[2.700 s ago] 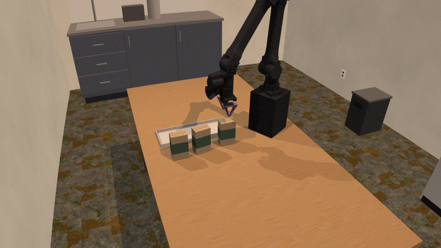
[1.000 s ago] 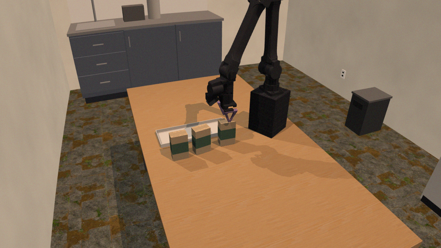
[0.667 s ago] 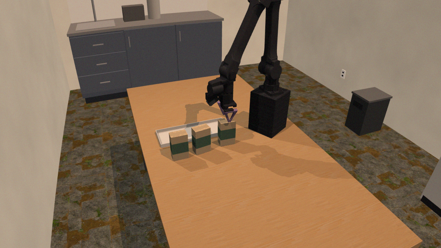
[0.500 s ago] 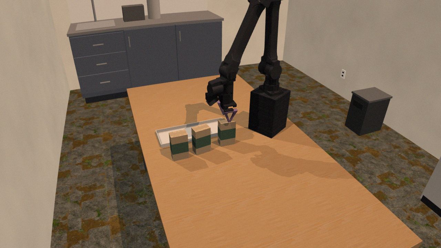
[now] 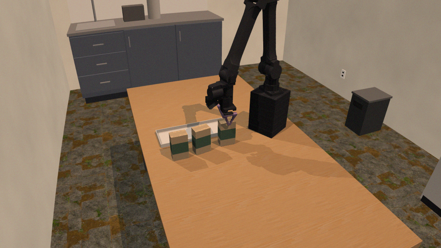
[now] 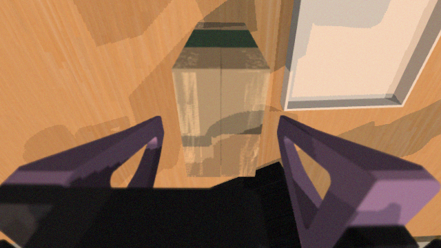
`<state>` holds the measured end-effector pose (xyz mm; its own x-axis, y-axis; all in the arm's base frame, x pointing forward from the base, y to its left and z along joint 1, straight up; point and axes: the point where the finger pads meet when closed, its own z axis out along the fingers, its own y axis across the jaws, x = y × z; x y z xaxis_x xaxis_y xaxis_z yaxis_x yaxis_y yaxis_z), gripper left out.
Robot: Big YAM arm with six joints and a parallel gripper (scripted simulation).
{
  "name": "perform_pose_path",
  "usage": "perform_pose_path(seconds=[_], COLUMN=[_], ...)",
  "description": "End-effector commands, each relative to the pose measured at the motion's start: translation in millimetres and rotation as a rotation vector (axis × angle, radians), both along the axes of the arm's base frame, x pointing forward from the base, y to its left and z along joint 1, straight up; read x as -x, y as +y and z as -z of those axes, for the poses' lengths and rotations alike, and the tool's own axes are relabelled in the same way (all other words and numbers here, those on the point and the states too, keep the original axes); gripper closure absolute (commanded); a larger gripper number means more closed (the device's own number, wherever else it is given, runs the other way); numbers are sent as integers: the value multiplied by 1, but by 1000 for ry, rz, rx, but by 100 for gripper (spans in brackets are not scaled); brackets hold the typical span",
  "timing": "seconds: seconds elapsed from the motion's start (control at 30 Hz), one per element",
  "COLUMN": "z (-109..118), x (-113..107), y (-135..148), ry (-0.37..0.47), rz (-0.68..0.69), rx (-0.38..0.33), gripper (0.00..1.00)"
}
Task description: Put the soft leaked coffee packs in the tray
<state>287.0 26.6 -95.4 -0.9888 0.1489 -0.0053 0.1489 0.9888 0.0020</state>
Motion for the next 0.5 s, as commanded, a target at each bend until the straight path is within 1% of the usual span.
perform_pose_path(seconds=[0.0, 0.07, 0.27, 0.37, 0.4, 0.47], z=[11, 15, 27, 28, 26, 30], x=[2, -1, 1, 1, -2, 0], y=[1, 2, 1, 1, 2, 1], ry=[5, 0, 4, 3, -9, 1], rz=[3, 3, 3, 3, 3, 3], rx=[3, 3, 3, 3, 2, 3], gripper=[21, 21, 21, 21, 21, 21])
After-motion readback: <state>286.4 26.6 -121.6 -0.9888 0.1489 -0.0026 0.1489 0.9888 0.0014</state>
